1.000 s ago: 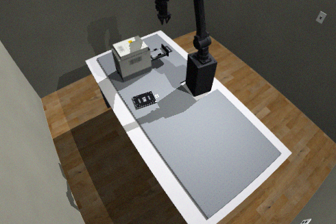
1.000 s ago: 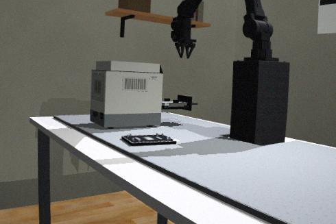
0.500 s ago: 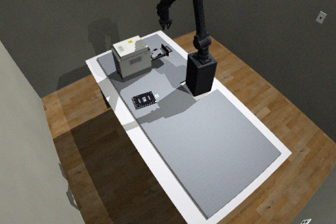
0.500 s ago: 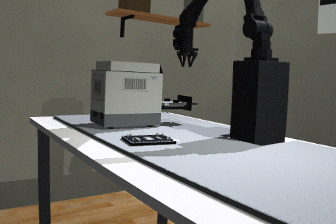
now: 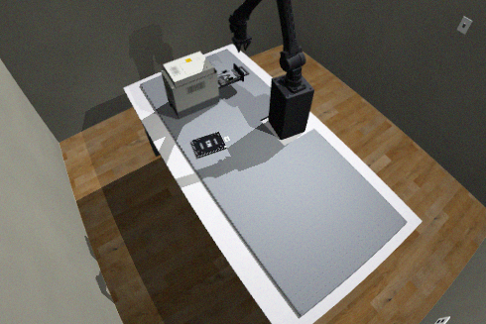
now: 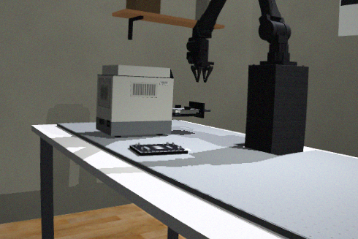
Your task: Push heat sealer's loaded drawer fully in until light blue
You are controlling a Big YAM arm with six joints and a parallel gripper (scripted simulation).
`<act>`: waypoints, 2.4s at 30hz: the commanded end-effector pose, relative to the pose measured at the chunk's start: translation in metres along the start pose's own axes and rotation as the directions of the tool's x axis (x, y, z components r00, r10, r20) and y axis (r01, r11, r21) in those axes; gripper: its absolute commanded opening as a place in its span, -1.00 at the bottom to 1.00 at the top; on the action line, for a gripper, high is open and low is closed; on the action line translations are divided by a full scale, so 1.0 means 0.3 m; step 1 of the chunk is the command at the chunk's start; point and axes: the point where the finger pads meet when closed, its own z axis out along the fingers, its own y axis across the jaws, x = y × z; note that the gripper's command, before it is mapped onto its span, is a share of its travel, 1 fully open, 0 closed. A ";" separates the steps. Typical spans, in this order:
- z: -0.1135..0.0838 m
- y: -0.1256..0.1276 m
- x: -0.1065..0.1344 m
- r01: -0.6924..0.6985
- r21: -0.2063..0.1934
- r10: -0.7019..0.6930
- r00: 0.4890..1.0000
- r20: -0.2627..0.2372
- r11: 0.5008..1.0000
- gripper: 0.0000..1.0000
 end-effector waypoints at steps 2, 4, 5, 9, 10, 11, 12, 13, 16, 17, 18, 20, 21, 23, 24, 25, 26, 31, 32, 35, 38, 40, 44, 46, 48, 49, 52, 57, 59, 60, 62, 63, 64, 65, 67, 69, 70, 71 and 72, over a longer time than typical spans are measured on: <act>0.063 -0.021 0.008 -0.024 -0.003 0.024 1.000 0.004 1.000 -0.10; 0.088 -0.019 0.018 -0.022 -0.003 0.022 1.000 0.003 1.000 -0.10; 0.100 -0.020 0.024 -0.022 -0.003 0.022 1.000 0.003 1.000 -0.10; 0.149 -0.024 0.045 -0.030 -0.006 0.030 1.000 0.003 1.000 -0.10; 0.161 -0.024 0.051 -0.028 -0.006 0.028 1.000 0.003 1.000 -0.10; 0.174 -0.023 0.056 -0.027 -0.006 0.027 1.000 0.003 1.000 -0.10; 0.186 -0.023 0.062 -0.026 -0.006 0.026 1.000 0.003 1.000 -0.10; 0.198 -0.025 0.067 -0.036 -0.010 0.036 0.999 0.003 0.999 -0.10; 0.183 -0.025 -0.002 -0.030 -0.009 0.030 0.999 0.043 1.000 -0.10; 0.210 -0.025 0.040 -0.029 -0.008 0.029 0.999 0.023 1.000 -0.10; 0.235 -0.024 0.083 -0.028 -0.008 0.028 1.000 0.003 1.000 -0.10; 0.260 -0.023 0.094 -0.027 -0.008 0.027 1.000 0.003 1.000 -0.10; 0.272 -0.024 0.100 -0.027 -0.008 0.027 1.000 0.003 1.000 -0.10; 0.277 -0.024 0.086 -0.027 -0.008 0.027 1.000 0.012 1.000 -0.10; 0.264 -0.023 0.047 -0.026 -0.009 0.027 0.999 0.033 1.000 -0.10; 0.262 -0.023 0.040 -0.026 -0.009 0.027 0.999 0.036 1.000 -0.10; 0.264 -0.023 0.047 -0.026 -0.009 0.027 0.999 0.033 1.000 -0.10; 0.242 -0.010 0.060 -0.013 -0.007 0.013 0.999 0.030 1.000 -0.10; 0.242 -0.010 0.060 -0.013 -0.007 0.013 0.999 0.030 1.000 -0.10; 0.242 -0.010 0.060 -0.013 -0.007 0.013 0.999 0.030 1.000 -0.10; 0.278 -0.021 0.037 -0.026 -0.009 0.027 0.999 0.038 1.000 -0.10; 0.292 -0.020 0.045 -0.026 -0.009 0.027 0.999 0.034 1.000 -0.10; 0.313 -0.018 0.042 -0.026 -0.009 0.026 0.999 0.035 1.000 -0.10; 0.324 -0.016 0.039 -0.025 -0.009 0.026 0.999 0.037 1.000 -0.10; 0.331 -0.016 0.044 -0.025 -0.009 0.025 0.999 0.034 1.000 -0.10; 0.331 -0.016 0.044 -0.025 -0.009 0.025 0.999 0.034 1.000 -0.10; 0.348 -0.014 0.042 -0.024 -0.009 0.024 0.999 0.035 1.000 -0.10; 0.379 -0.011 0.051 -0.022 -0.009 0.023 0.999 0.030 1.000 -0.10; 0.390 -0.010 0.051 -0.022 -0.009 0.022 0.999 0.030 1.000 -0.10; 0.394 -0.009 0.044 -0.021 -0.009 0.021 0.999 0.034 1.000 -0.10; 0.405 -0.008 0.042 -0.020 -0.009 0.021 0.999 0.035 1.000 -0.10; 0.410 -0.008 0.042 -0.020 -0.009 0.020 0.999 0.035 1.000 -0.10; 0.417 -0.007 0.048 -0.020 -0.009 0.020 0.999 0.032 1.000 -0.10; 0.417 -0.007 0.048 -0.020 -0.009 0.020 0.999 0.032 1.000 -0.10; 0.428 -0.007 0.071 -0.019 -0.008 0.019 1.000 0.016 1.000 -0.10; 0.434 -0.005 0.045 -0.019 -0.009 0.019 0.999 0.033 1.000 -0.10; 0.439 -0.005 0.044 -0.018 -0.009 0.018 0.999 0.034 1.000 -0.10; 0.445 -0.004 0.044 -0.018 -0.009 0.018 0.999 0.034 1.000 -0.10; 0.451 -0.003 0.045 -0.017 -0.009 0.018 0.999 0.033 1.000 -0.10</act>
